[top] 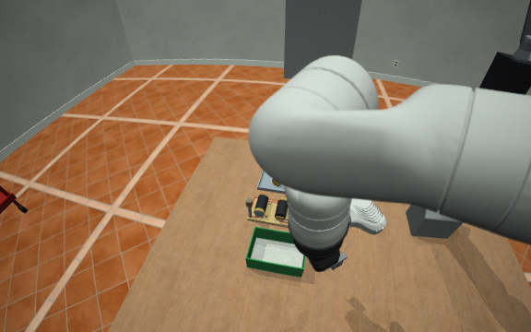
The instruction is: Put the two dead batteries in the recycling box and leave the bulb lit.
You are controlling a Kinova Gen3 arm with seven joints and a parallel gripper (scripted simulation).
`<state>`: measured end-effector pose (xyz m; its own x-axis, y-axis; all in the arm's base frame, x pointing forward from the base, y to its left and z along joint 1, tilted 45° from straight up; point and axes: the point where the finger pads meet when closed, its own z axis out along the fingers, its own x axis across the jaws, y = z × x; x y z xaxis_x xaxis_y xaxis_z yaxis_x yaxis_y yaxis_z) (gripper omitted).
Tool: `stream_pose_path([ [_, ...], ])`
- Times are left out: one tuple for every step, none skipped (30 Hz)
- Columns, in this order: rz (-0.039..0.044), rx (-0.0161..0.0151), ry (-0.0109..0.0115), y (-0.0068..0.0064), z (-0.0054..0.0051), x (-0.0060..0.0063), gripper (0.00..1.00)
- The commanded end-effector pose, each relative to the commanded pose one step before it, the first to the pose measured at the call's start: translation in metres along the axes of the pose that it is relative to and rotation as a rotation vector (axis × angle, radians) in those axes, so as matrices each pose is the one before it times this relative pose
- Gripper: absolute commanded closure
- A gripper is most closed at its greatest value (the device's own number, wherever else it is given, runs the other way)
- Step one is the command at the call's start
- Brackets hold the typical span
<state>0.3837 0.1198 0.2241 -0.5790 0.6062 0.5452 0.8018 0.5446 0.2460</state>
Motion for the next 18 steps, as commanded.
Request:
stream_pose_path([
  [0.00137, -0.00102, -0.00077, -0.00013, -0.00054, -0.00072, 0.0],
  [-0.02567, -0.00372, 0.0017, 0.00066, 0.00173, -0.00666, 0.0],
  [0.0, 0.0, 0.0, 0.0, 0.0, 0.0, 0.0],
  [0.0, 0.0, 0.0, 0.0, 0.0, 0.0, 0.0],
  [0.0, 0.0, 0.0, 0.0, 0.0, 0.0, 0.0],
  [0.0, 0.0, 0.0, 0.0, 0.0, 0.0, 0.0],
  [0.0, 0.0, 0.0, 0.0, 0.0, 0.0, 0.0],
  [0.0, 0.0, 0.0, 0.0, 0.0, 0.0, 0.0],
  [-0.02569, -0.00388, 0.00162, 0.00042, 0.00174, -0.00669, 0.0],
  [0.0, 0.0, 0.0, 0.0, 0.0, 0.0, 0.0],
  [0.0, 0.0, 0.0, 0.0, 0.0, 0.0, 0.0],
  [0.0, 0.0, 0.0, 0.0, 0.0, 0.0, 0.0],
  [0.0, 0.0, 0.0, 0.0, 0.0, 0.0, 0.0],
  [0.0, 0.0, 0.0, 0.0, 0.0, 0.0, 0.0],
  [0.0, 0.0, 0.0, 0.0, 0.0, 0.0, 0.0],
  [0.0, 0.0, 0.0, 0.0, 0.0, 0.0, 0.0],
  [0.0, 0.0, 0.0, 0.0, 0.0, 0.0, 0.0],
  [0.0, 0.0, 0.0, 0.0, 0.0, 0.0, 0.0],
])
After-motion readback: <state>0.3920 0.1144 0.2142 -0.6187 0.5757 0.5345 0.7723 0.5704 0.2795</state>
